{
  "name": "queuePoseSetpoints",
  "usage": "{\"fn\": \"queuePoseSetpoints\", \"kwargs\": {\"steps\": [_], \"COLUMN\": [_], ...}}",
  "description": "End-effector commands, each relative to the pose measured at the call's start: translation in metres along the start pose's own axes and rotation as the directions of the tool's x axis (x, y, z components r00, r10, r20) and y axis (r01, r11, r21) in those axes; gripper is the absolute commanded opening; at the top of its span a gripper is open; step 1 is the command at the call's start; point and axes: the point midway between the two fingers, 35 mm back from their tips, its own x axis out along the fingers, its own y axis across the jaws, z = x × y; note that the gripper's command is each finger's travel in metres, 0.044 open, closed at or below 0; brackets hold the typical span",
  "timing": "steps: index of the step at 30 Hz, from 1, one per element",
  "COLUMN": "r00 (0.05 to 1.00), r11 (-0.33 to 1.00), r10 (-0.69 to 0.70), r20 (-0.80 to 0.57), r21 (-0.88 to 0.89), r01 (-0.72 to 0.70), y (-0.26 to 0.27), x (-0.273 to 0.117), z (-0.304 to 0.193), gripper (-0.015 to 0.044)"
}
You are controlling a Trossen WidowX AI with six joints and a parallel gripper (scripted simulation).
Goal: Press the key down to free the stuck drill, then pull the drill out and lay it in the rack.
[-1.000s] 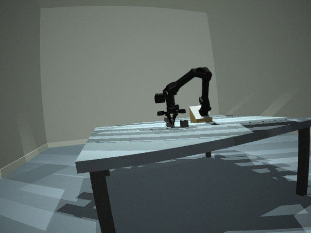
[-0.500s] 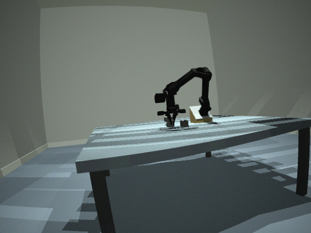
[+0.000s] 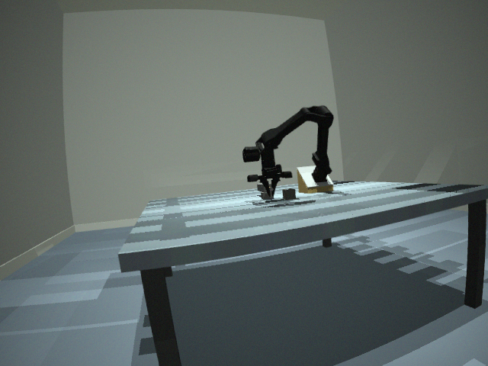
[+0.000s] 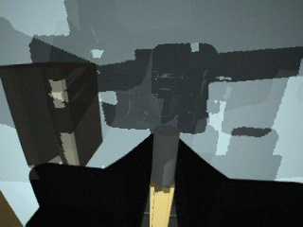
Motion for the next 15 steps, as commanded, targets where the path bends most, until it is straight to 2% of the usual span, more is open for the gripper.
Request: {"fn": "queuePoseSetpoints", "kwargs": {"steps": [1,15], "r00": [1.000,1.000], "r11": [1.000,1.000], "r10": [-0.006,-0.007], "r20": [0.002,0.003], "r21": [-0.002,-0.002], "r01": [0.006,0.007], "y": [0.000,-0.001], "x": [-0.003,-0.005], "z": [0.007,0.027], "gripper": [0.0000,0.0000]}}
